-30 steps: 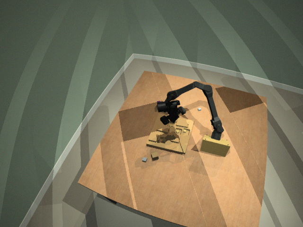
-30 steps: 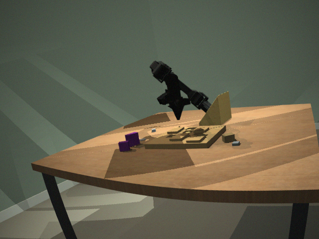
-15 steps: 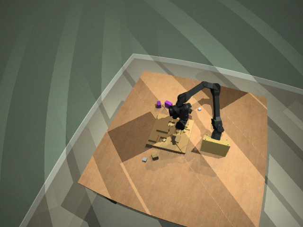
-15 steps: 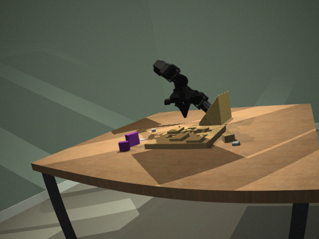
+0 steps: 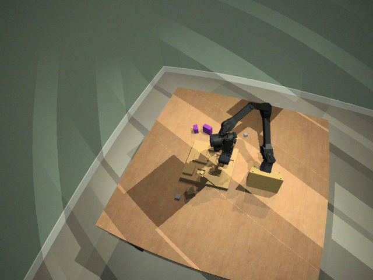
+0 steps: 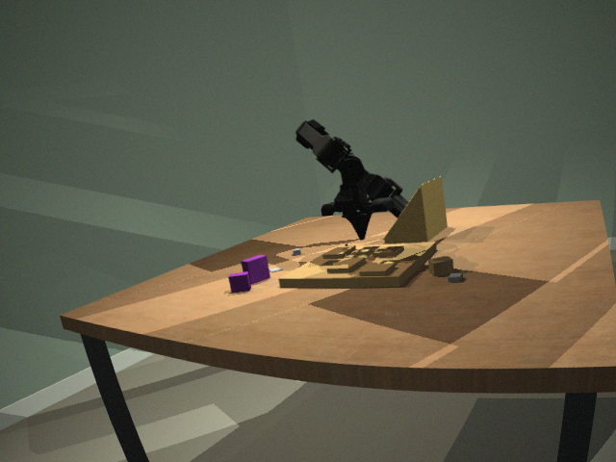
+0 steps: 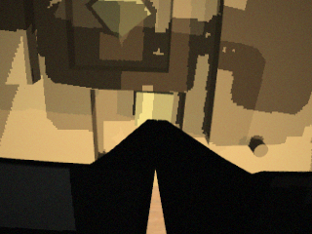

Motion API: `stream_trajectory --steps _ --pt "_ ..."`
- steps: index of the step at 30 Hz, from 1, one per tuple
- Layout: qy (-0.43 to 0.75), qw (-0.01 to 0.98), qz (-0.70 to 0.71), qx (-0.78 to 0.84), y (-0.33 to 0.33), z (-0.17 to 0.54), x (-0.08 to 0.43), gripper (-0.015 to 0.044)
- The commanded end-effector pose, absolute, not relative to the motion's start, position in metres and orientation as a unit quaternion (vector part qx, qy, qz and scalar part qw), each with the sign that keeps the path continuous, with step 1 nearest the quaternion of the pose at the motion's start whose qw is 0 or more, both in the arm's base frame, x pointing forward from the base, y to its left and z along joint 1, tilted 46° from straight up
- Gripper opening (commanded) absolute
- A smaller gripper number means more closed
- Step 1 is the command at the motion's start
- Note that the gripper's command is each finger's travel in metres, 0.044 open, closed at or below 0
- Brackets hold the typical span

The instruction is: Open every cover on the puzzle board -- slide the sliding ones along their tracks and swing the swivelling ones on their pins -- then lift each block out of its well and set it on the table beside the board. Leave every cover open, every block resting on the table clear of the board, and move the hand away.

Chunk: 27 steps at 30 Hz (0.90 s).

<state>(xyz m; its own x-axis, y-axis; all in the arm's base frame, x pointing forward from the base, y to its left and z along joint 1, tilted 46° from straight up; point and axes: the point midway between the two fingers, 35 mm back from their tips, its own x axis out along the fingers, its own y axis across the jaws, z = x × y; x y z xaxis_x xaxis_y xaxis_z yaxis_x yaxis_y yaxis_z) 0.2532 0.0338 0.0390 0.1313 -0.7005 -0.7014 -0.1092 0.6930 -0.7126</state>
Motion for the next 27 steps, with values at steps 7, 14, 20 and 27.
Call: stream_trajectory --steps 7,14,20,27 --pt "0.623 0.675 -0.22 -0.328 0.019 0.026 0.253 0.0" --pt "0.623 0.675 -0.22 -0.328 0.015 0.022 0.253 0.0" --pt "0.622 0.675 -0.22 -0.328 0.011 0.019 0.253 0.0" --pt "0.623 0.675 -0.22 -0.328 0.012 0.016 0.249 0.0"
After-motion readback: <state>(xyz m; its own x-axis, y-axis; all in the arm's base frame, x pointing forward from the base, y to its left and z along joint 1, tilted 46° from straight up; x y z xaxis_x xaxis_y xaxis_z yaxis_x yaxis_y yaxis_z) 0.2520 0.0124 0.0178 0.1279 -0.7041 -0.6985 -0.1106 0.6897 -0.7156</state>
